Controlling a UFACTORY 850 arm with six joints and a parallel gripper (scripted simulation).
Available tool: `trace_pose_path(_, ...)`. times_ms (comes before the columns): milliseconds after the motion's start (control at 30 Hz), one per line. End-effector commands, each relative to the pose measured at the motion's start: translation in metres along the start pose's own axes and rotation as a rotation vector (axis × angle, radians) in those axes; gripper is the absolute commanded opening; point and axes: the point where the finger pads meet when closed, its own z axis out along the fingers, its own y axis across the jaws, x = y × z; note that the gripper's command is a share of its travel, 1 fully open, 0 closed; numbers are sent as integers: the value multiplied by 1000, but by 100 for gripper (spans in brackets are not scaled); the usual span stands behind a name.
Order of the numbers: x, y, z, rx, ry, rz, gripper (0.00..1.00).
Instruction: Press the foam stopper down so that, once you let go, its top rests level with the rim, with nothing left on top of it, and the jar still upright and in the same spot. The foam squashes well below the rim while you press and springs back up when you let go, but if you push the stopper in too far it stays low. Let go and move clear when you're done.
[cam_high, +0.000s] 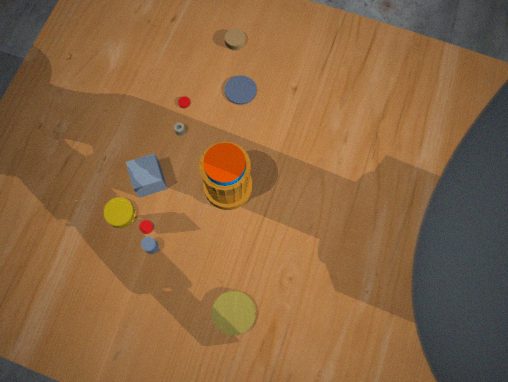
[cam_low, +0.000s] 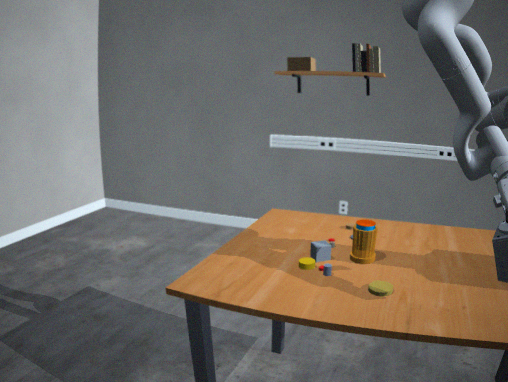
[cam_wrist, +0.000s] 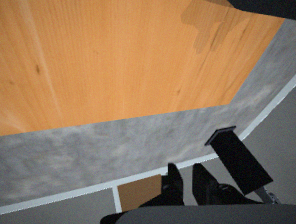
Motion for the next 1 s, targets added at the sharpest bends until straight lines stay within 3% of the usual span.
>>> trace_pose_path(0, -13, -5, 5, -22, -32, -15, 0)
trace_pose_path(200, -33, -15, 12, -58, -83, -44, 0)
trace_pose_path(333, -59, -32, 18, -106, -153, -99, 0)
trace_pose_path(600, -88, -60, 19, -160, -229, -190, 0)
trace_pose_path(767, -94, -69, 17, -174, -247, -219, 0)
trace_pose_path(833, -104, -89, 13, -200, -279, -286, 0)
trace_pose_path(967, -108, -100, 10, -212, -292, -324, 0)
